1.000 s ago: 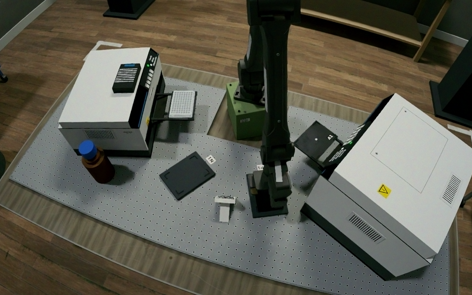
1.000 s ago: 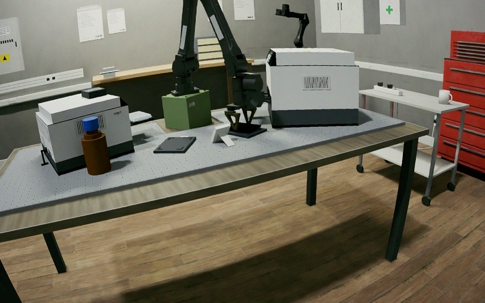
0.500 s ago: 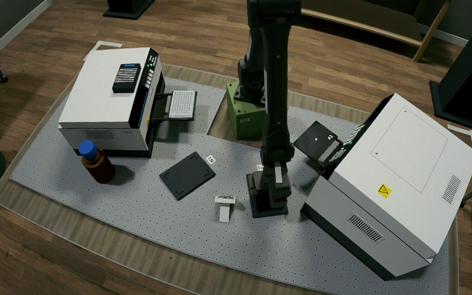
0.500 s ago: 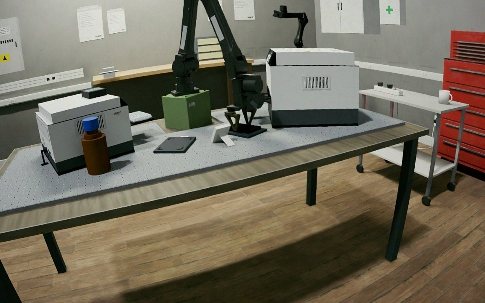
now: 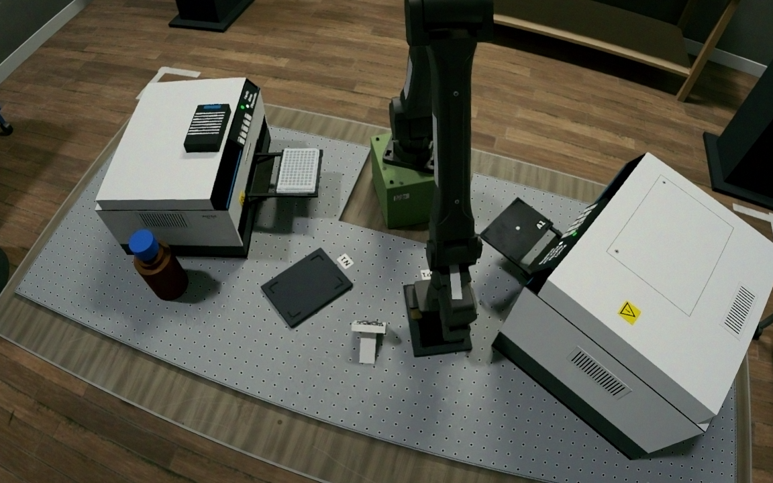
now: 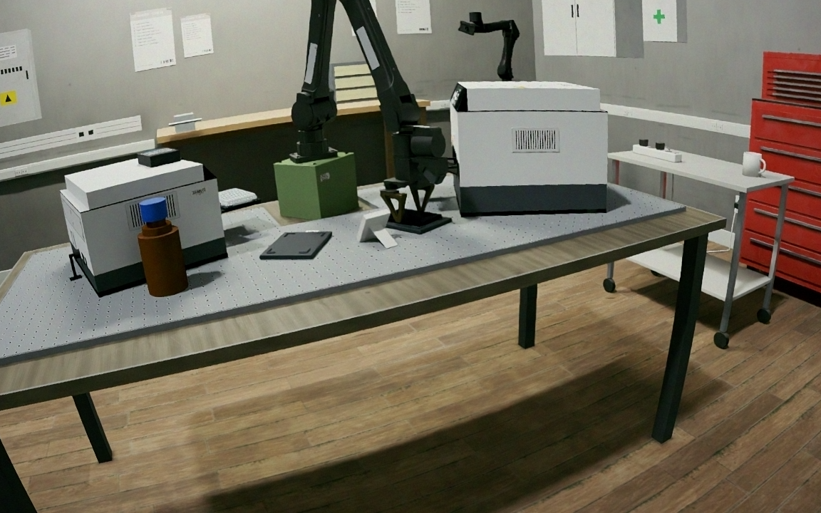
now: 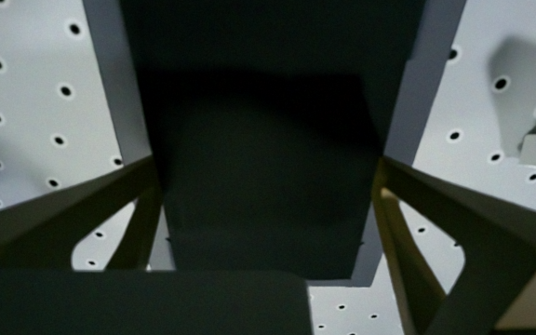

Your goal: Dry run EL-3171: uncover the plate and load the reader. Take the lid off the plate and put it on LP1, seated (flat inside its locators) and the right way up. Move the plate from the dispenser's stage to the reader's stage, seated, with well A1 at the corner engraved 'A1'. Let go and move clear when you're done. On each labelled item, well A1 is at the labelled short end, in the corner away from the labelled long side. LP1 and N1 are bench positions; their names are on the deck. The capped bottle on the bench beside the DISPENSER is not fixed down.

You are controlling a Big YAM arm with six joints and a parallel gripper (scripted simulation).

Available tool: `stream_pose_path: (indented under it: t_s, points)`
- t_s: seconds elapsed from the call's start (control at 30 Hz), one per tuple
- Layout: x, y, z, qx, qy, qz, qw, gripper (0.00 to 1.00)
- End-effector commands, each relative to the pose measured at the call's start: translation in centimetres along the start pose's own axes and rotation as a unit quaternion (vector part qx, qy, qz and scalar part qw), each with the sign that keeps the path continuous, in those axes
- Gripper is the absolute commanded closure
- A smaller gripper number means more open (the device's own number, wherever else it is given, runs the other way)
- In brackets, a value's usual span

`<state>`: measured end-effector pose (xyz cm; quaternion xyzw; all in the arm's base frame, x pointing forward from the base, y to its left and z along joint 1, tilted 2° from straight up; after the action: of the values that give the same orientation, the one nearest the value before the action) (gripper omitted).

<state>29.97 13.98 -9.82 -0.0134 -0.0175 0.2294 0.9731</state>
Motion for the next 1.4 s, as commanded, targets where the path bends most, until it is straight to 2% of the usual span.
stream_pose_path:
  t_s: [0.0, 0.8, 0.83, 1.37]
  points:
    - [1.25, 0.14, -0.6, -0.001, -0.01, 0.004, 1.0, 0.15]
    - [1.18, -0.2, -0.94, -0.001, -0.008, 0.004, 1.0, 0.15]
    - [1.18, -0.2, -0.94, -0.001, -0.008, 0.004, 1.0, 0.0]
    - [1.18, -0.2, -0.94, -0.001, -0.008, 0.004, 1.0, 0.0]
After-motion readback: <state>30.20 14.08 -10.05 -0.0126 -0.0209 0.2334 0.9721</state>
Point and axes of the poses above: the point where the finger pads meet when closed, its own z axis back along the fingers, its own y axis across the jaws, x = y × z, the point moved 2 cm from there along z, back along the fingers, and after that the axes turned 1 degree about z, right-handed, at the moved point
